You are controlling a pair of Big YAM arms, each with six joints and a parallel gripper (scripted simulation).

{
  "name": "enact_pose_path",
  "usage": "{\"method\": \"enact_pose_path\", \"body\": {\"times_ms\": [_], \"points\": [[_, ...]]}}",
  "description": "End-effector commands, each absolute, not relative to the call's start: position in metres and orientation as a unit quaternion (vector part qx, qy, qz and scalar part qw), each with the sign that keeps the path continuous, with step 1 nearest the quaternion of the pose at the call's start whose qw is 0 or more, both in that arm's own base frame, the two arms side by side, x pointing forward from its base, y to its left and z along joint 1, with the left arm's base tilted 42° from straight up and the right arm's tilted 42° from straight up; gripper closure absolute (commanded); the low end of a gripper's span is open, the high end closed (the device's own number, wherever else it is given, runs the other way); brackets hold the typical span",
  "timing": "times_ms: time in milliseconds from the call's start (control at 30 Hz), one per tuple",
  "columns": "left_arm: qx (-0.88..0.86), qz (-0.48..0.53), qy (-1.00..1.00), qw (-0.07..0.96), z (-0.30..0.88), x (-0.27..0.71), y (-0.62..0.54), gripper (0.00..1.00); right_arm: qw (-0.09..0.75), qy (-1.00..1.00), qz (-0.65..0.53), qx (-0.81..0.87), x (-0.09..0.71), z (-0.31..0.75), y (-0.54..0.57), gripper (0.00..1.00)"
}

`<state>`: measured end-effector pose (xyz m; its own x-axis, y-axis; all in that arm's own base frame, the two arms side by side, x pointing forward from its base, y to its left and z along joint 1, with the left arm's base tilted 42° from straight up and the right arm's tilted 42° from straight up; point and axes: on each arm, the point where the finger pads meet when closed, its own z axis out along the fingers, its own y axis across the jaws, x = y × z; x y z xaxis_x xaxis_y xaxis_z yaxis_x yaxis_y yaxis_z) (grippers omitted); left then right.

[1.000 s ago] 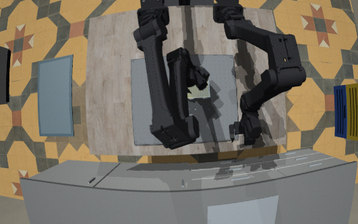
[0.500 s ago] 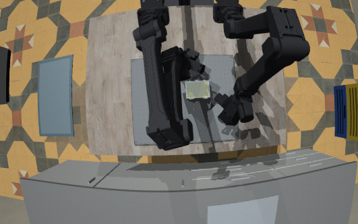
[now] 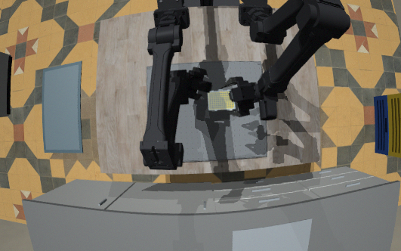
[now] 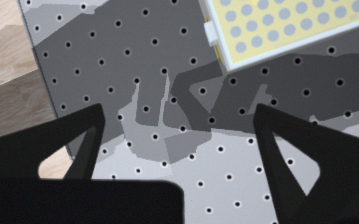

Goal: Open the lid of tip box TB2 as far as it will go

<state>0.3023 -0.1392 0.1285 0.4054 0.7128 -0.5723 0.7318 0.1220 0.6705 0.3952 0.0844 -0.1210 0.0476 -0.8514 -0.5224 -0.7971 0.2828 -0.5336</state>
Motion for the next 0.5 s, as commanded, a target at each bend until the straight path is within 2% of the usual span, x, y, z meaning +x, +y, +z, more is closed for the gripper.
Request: {"method": "enact_pose_path", "body": {"times_ms": [0, 467], "points": [[0.706, -0.008, 0.503, 0.499, 0.122, 0.282, -0.146, 0.0, 0.407, 0.65, -0.023, -0.641, 0.404, -0.119, 0.069, 0.0], [0.697, -0.026, 0.516, 0.498, 0.122, 0.281, -0.146, 0.0, 0.479, 0.509, 0.069, -0.712, 0.429, -0.098, 0.056, 0.0]]}}
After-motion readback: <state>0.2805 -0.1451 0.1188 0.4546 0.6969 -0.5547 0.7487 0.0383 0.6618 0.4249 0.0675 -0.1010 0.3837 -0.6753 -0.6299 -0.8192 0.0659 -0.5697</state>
